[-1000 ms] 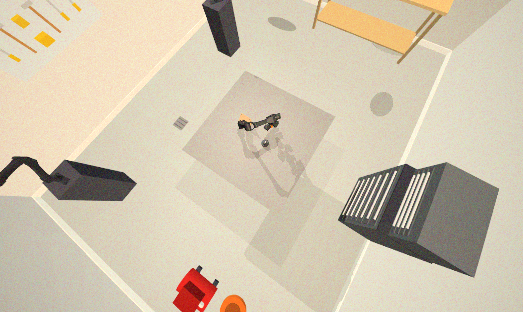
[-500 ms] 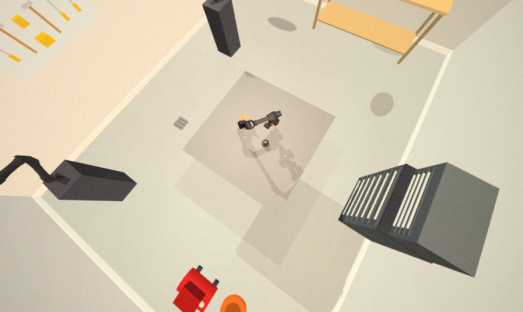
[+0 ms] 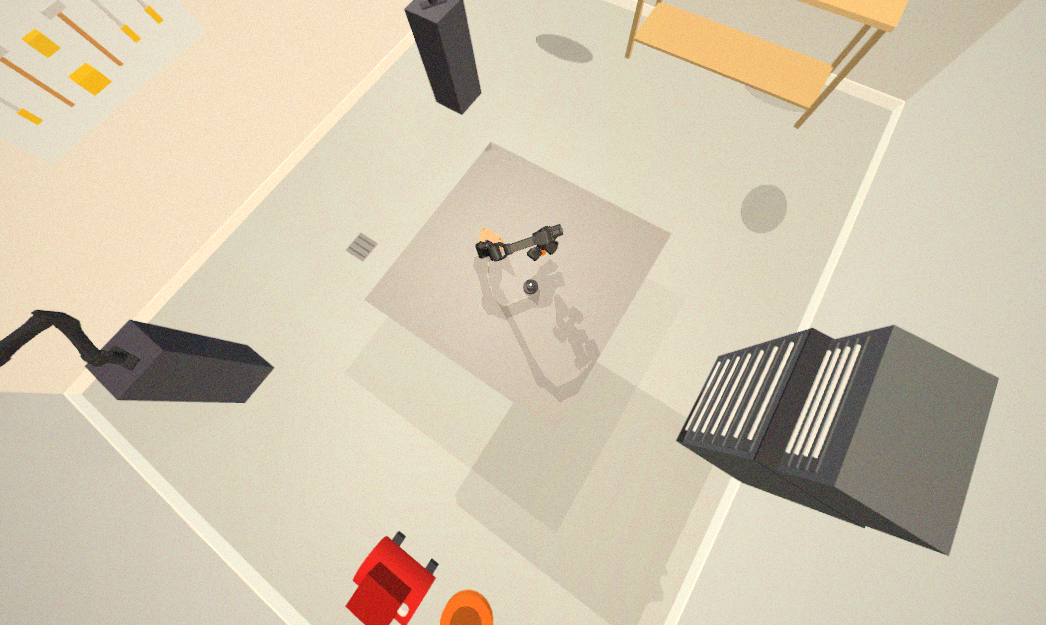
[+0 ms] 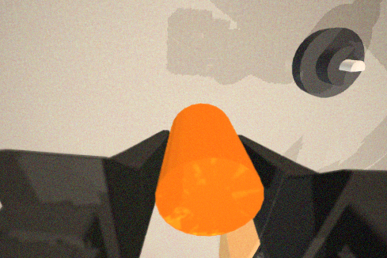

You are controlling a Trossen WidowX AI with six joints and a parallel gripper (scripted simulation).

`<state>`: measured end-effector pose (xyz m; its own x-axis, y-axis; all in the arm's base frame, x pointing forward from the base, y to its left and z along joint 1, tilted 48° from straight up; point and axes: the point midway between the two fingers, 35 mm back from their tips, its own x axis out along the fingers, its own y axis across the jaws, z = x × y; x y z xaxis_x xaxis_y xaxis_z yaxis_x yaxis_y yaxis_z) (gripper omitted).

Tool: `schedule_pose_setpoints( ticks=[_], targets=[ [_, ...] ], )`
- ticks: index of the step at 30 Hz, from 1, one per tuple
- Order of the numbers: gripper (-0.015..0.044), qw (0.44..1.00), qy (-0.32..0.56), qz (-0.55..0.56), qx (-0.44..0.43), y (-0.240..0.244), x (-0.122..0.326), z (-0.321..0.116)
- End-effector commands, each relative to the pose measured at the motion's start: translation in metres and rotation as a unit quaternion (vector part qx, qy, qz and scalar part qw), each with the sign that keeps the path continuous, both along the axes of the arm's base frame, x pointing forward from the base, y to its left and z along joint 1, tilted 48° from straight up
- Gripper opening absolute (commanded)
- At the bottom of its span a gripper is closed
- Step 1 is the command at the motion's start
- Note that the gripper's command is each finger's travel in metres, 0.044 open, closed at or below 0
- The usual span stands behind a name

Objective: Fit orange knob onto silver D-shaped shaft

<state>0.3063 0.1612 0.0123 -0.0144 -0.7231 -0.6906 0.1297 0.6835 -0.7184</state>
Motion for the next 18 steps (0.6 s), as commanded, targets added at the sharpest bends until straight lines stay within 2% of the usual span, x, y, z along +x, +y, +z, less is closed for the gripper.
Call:
schedule_pose_setpoints(
  ticks=[1, 18],
  targets=[
    [0.0, 1.0, 0.0, 0.004, 0.0, -0.01, 0.005, 0.007],
    [0.0, 1.0, 0.0, 0.006, 0.003, -0.056, 0.022, 0.036]
  ],
)
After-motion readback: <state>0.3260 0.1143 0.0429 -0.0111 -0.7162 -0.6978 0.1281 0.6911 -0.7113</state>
